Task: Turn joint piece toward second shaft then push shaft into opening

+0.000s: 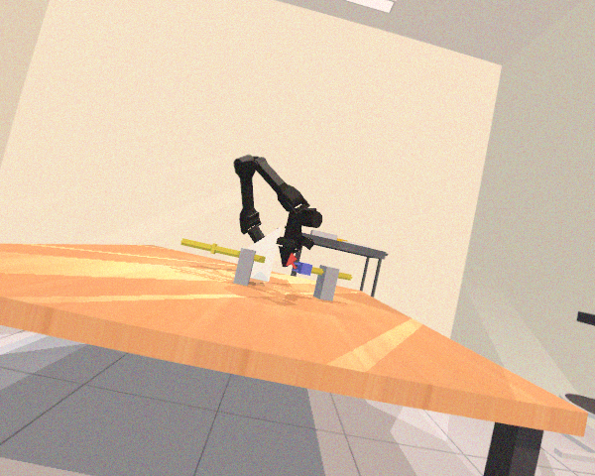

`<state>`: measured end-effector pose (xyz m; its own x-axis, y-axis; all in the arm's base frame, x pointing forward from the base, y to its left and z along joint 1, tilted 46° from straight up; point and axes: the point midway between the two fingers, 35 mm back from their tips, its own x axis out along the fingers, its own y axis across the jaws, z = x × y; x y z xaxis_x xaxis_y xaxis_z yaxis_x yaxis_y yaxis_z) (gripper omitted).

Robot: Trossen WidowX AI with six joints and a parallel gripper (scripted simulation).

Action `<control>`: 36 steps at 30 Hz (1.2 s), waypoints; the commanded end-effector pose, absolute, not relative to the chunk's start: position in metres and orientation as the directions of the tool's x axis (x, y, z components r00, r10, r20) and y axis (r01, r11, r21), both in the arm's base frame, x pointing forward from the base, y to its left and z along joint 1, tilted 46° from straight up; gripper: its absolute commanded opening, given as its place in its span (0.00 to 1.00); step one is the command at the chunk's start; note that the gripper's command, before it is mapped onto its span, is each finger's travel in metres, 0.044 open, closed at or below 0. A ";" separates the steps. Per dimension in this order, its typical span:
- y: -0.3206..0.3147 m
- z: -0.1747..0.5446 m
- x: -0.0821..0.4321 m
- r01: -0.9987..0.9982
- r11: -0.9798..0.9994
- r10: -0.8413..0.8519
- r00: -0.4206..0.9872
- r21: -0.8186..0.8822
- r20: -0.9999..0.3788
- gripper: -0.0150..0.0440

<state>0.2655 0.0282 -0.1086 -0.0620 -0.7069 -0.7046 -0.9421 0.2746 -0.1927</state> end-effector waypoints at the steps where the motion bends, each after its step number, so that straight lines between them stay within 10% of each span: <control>1: 0.028 -0.109 0.265 -0.944 0.271 -0.707 -0.061 -0.190 -0.704 0.56; 24: 0.028 -0.109 0.265 -0.944 0.271 -0.707 -0.061 -0.190 -0.704 0.56; 31: 0.028 -0.109 0.265 -0.942 0.275 -0.707 -0.062 -0.193 -0.705 0.50; 36: 0.028 -0.109 0.265 -0.942 0.275 -0.707 -0.062 -0.193 -0.705 0.28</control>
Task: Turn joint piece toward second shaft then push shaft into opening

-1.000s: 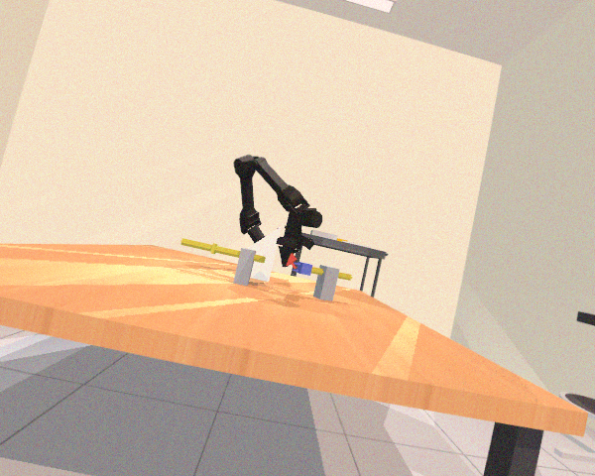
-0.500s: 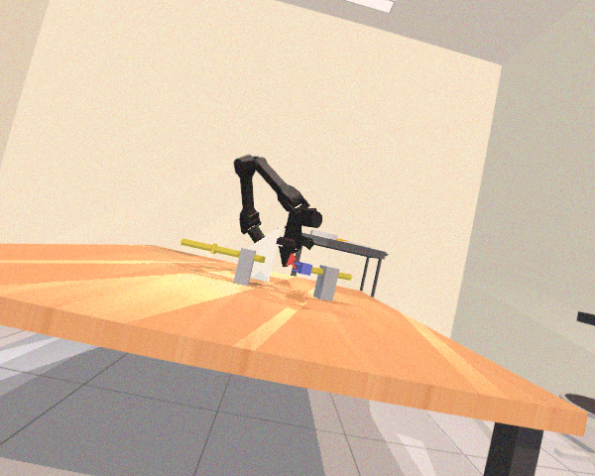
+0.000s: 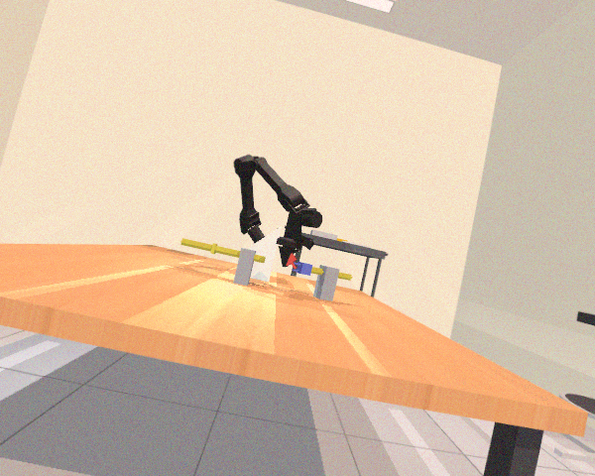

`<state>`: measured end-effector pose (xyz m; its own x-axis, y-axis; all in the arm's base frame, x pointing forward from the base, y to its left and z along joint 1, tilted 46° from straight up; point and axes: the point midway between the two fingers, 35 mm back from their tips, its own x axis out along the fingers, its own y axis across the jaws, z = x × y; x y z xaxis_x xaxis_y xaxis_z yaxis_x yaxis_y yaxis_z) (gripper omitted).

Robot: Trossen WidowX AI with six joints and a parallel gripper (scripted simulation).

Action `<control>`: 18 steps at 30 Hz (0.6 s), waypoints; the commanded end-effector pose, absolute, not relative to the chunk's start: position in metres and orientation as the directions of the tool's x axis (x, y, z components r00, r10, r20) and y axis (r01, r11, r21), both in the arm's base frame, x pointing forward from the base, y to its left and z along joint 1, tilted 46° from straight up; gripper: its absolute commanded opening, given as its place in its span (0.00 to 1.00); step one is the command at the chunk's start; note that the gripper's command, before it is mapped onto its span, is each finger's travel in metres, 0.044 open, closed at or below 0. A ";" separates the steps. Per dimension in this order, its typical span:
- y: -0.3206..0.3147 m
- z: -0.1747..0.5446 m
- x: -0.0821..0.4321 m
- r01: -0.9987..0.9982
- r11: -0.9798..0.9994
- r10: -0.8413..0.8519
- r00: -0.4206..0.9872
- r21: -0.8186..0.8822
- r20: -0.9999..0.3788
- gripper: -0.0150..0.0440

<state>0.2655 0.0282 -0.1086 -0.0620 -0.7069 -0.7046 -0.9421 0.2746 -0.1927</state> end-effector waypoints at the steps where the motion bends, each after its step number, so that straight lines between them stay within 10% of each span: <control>1: 0.028 -0.109 0.265 -0.942 0.275 -0.707 -0.062 -0.193 -0.705 0.25; 18: 0.018 -0.111 0.266 -0.961 0.236 -0.555 -0.010 -0.146 -0.832 0.25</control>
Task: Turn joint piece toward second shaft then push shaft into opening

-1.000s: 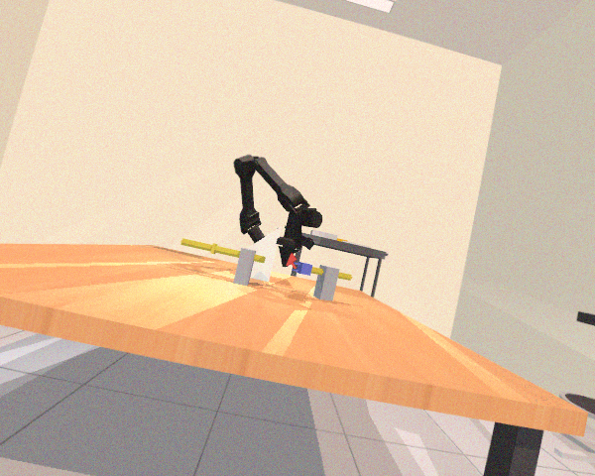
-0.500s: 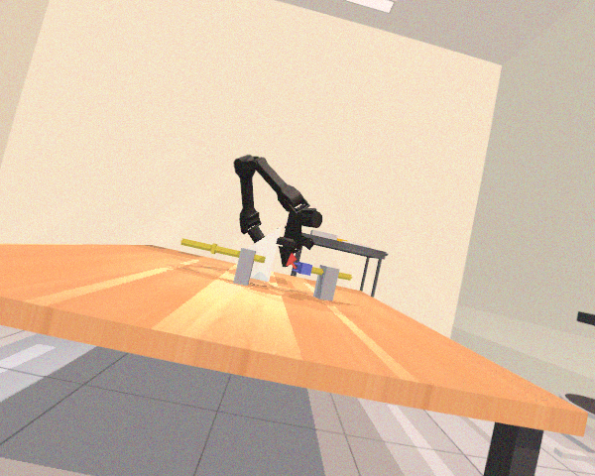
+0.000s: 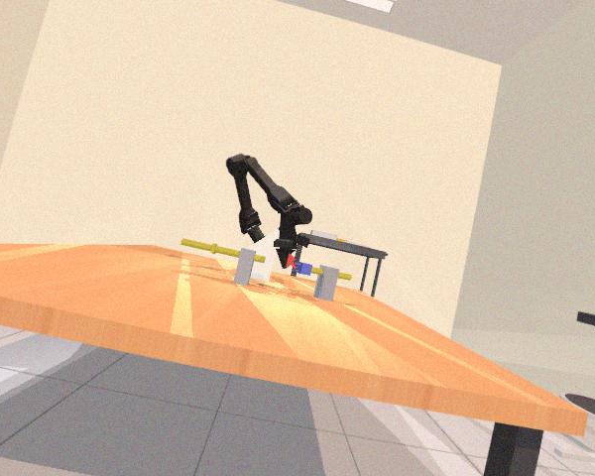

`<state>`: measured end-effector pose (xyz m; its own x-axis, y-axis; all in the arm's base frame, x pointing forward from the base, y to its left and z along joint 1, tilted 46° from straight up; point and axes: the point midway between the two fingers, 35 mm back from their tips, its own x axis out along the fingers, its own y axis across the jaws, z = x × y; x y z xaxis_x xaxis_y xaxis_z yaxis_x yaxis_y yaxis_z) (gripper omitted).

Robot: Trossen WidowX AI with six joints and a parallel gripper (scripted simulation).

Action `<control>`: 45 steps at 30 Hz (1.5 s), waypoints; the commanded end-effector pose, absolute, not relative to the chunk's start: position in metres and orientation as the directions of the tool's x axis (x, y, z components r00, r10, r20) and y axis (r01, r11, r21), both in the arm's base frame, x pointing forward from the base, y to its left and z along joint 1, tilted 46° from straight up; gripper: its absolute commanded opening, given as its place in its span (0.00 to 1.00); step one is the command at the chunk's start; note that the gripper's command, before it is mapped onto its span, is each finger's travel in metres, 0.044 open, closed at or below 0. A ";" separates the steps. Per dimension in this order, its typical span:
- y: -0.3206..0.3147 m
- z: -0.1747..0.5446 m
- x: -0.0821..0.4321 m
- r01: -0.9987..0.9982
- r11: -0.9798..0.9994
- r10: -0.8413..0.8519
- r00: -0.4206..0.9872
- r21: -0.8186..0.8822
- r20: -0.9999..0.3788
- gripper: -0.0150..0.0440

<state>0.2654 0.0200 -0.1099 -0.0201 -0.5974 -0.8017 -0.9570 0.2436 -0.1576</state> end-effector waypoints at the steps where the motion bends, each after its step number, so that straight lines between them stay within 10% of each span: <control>1: 0.017 -0.111 0.266 -0.962 0.232 -0.542 -0.007 -0.142 -0.841 0.25; 32: 0.016 -0.112 0.266 -0.965 0.224 -0.516 0.002 -0.138 -0.856 0.25; 45: 0.016 -0.112 0.266 -0.965 0.224 -0.516 0.002 -0.138 -0.856 0.73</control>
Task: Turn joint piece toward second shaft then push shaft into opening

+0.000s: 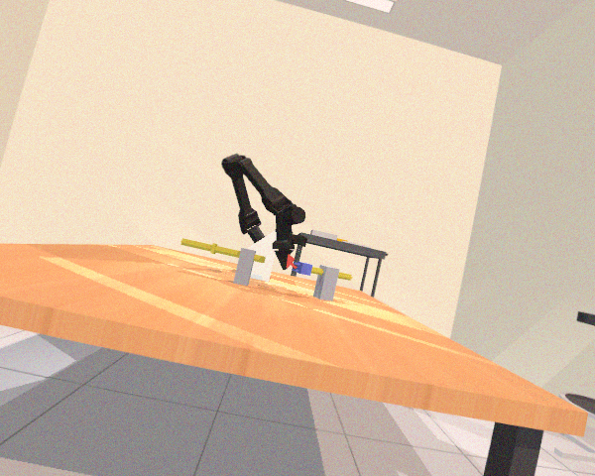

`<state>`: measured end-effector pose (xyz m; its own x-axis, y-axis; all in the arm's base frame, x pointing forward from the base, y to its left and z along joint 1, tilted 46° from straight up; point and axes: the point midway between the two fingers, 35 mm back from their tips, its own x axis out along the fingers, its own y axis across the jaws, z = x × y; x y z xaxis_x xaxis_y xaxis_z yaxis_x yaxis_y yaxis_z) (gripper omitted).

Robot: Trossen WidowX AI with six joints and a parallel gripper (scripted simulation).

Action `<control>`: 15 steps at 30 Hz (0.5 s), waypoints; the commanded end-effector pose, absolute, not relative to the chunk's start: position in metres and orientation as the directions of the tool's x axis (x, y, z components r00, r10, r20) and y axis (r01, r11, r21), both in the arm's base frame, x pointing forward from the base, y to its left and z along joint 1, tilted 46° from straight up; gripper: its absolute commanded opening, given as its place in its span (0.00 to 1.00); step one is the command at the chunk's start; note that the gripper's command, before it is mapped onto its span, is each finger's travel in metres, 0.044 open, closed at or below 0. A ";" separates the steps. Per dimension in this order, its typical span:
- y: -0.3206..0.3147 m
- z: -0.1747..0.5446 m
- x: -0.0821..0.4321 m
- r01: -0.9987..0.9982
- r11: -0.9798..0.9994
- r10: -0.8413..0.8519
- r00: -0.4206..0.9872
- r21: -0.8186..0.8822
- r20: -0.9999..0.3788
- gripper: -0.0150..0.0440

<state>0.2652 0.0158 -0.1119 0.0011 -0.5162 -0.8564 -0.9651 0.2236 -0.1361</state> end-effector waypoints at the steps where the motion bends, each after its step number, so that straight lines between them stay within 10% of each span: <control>1: 0.016 -0.112 0.266 -0.965 0.224 -0.516 0.002 -0.138 -0.856 0.77; 6: 0.016 -0.112 0.266 -0.965 0.224 -0.516 0.002 -0.138 -0.856 0.99; 15: 0.016 -0.112 0.266 -0.965 0.224 -0.516 0.002 -0.138 -0.856 1.00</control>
